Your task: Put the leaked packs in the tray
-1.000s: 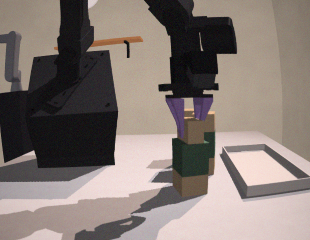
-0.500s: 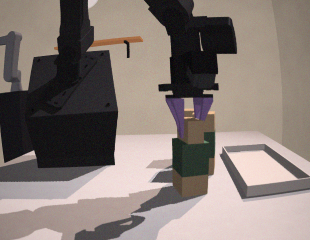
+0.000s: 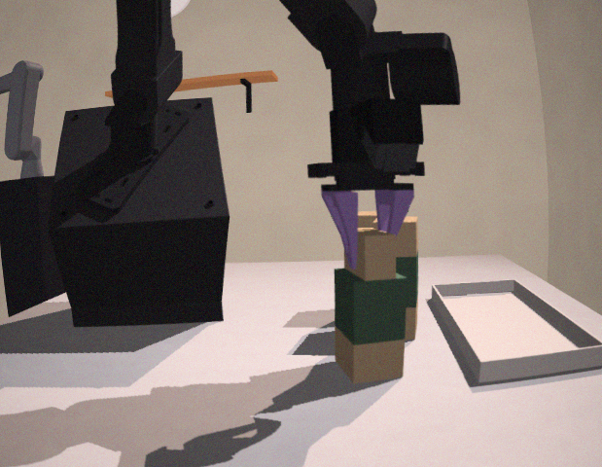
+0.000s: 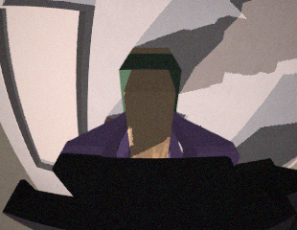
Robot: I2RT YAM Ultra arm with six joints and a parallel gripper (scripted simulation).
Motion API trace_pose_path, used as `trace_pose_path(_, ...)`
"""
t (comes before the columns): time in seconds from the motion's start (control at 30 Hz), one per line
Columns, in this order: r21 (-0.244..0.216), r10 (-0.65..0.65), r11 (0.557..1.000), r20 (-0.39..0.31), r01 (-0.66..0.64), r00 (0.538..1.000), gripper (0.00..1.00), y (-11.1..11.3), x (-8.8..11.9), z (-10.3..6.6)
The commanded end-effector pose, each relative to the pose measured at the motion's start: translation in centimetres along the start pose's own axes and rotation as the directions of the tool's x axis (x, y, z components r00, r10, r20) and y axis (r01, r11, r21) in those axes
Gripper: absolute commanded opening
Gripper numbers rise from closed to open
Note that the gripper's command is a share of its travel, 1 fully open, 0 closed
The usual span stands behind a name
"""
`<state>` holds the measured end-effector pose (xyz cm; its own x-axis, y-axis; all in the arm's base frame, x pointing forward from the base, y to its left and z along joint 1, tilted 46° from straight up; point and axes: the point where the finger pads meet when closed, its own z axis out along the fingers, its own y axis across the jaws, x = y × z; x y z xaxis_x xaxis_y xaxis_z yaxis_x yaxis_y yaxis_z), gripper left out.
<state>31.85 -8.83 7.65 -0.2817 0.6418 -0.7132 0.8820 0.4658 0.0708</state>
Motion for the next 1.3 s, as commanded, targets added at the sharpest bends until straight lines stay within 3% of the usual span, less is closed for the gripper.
trace_pose_path(0.0, 0.005, -0.012, 1.0, 0.0, 0.012, 1.0, 0.26, -0.1, 0.2, -0.1)
trace_pose_path(0.1, -0.027, 0.016, 1.0, 0.017, -0.016, 1.0, 0.26, 0.8, -0.9, -1.3)
trace_pose_path(0.23, -0.027, 0.017, 1.0, 0.017, -0.016, 1.0, 0.26, 0.8, -0.8, -1.7)
trace_pose_path(0.7, -0.028, 0.018, 0.999, 0.014, -0.017, 1.0, 0.26, 0.6, -0.8, -6.0)
trace_pose_path(1.27, -0.028, 0.018, 0.999, 0.013, -0.017, 1.0, 0.26, 0.6, -0.8, -6.4)
